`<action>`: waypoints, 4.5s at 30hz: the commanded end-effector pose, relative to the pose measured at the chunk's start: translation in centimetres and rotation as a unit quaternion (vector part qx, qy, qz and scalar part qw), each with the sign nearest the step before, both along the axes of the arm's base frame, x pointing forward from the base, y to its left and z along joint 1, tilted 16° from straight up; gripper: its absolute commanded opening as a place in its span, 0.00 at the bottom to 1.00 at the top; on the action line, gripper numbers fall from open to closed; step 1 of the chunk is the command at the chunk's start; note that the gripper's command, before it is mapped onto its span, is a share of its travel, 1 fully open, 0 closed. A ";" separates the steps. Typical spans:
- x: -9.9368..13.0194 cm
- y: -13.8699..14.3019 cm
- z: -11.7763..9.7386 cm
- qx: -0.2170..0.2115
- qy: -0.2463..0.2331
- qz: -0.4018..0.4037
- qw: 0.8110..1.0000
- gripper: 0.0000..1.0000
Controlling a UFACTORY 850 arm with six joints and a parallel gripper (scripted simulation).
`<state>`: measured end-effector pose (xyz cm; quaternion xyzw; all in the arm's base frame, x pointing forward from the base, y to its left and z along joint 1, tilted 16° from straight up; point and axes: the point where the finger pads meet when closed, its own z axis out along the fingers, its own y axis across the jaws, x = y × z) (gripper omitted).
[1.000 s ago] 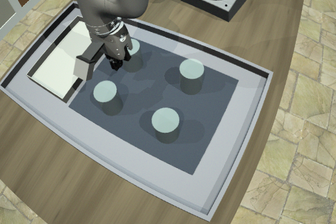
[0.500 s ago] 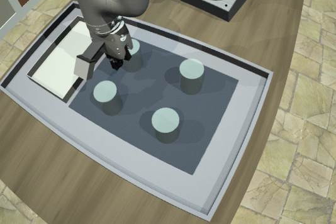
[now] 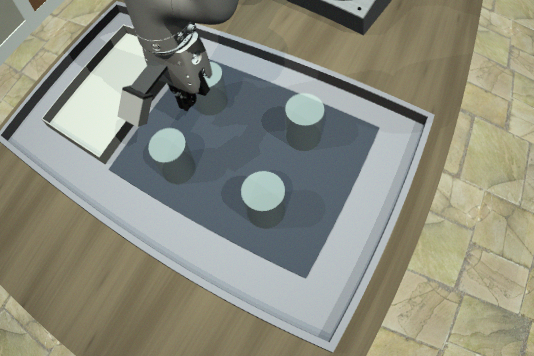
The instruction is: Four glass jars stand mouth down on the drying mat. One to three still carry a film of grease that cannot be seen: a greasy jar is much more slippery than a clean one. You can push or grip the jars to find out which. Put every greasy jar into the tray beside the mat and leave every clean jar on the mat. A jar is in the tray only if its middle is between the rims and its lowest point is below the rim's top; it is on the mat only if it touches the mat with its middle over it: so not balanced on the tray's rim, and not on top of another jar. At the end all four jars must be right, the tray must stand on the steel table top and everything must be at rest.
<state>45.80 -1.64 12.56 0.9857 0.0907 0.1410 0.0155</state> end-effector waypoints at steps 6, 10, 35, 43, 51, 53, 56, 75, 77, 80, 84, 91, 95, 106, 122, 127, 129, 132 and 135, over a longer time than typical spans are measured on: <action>0.0 0.0 0.0 0.009 0.003 0.003 1.000 0.00; -0.1 0.0 0.0 0.009 0.003 0.003 1.000 0.00; -0.4 -0.1 0.0 0.009 0.003 0.003 1.000 0.00; -0.5 -0.1 -0.1 0.009 0.003 0.003 1.000 0.00; -0.5 -0.1 -0.1 0.009 0.003 0.003 1.000 0.00; -0.6 -0.1 -0.1 0.009 0.003 0.003 1.000 0.00; -0.6 -0.1 -0.1 0.009 0.003 0.003 1.000 0.00; -0.8 -0.2 -0.2 0.009 0.003 0.003 1.000 0.00; -0.8 -0.2 -0.2 0.009 0.003 0.003 1.000 0.00; -0.9 -0.2 -0.2 0.009 0.003 0.003 1.000 0.00; -0.9 -0.2 -0.2 0.009 0.003 0.003 1.000 0.00; -1.0 -0.2 -0.2 0.009 0.003 0.003 1.000 0.00; -1.1 -0.2 -0.1 0.009 0.003 0.003 1.000 0.00; -1.2 -0.3 -0.1 0.009 0.003 0.003 1.000 0.00; -1.4 -0.3 0.0 0.009 0.003 0.003 1.000 0.00; -1.5 -0.3 0.1 0.009 0.003 0.003 1.000 0.00; -1.5 -0.3 0.1 0.009 0.003 0.003 1.000 0.00; -1.6 -0.3 0.1 0.009 0.003 0.003 1.000 0.00; -1.6 -0.3 0.1 0.009 0.003 0.003 1.000 0.00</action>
